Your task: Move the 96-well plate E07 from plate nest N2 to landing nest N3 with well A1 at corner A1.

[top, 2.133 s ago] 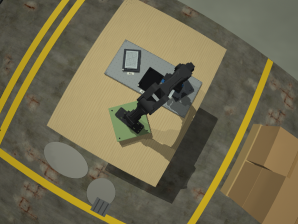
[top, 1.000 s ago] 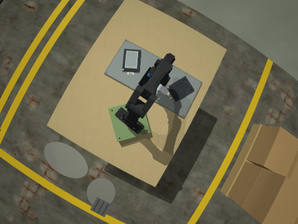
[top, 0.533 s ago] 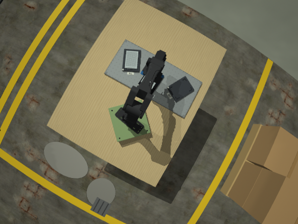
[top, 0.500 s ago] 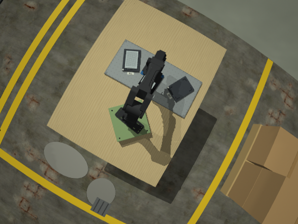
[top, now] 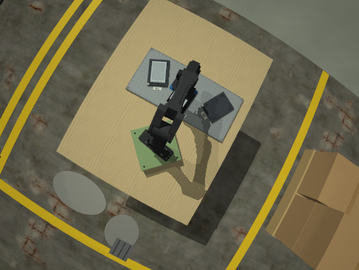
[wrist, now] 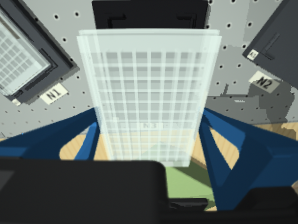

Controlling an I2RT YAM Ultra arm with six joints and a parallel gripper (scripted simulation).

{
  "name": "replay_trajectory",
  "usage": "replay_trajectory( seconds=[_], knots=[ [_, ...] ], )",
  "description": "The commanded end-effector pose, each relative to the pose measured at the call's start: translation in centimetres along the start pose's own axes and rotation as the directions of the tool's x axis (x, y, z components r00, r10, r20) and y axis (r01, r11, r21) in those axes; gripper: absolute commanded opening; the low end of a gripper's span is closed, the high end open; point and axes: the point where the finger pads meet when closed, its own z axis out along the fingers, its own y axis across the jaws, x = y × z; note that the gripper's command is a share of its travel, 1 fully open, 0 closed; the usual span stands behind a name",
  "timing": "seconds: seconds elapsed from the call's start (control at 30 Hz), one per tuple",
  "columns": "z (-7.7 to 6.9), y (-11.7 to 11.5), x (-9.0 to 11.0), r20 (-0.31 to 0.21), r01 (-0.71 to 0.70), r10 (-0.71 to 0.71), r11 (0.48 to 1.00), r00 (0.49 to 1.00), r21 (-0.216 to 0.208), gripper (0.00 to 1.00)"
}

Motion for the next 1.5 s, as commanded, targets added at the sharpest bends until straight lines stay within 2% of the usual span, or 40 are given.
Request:
replay_trajectory(
  seconds=[0.0, 0.5, 1.47],
  knots=[
    [-0.3, 0.0, -0.3, 0.014, -0.001, 0.001, 1.0, 1.0, -0.001, 0.0],
    [-0.3, 0.0, -0.2, 0.014, -0.001, 0.001, 1.0, 1.0, -0.001, 0.0],
    [4.2, 0.0, -0.6, 0.014, -0.001, 0.001, 1.0, 1.0, -0.001, 0.0]
  ],
)
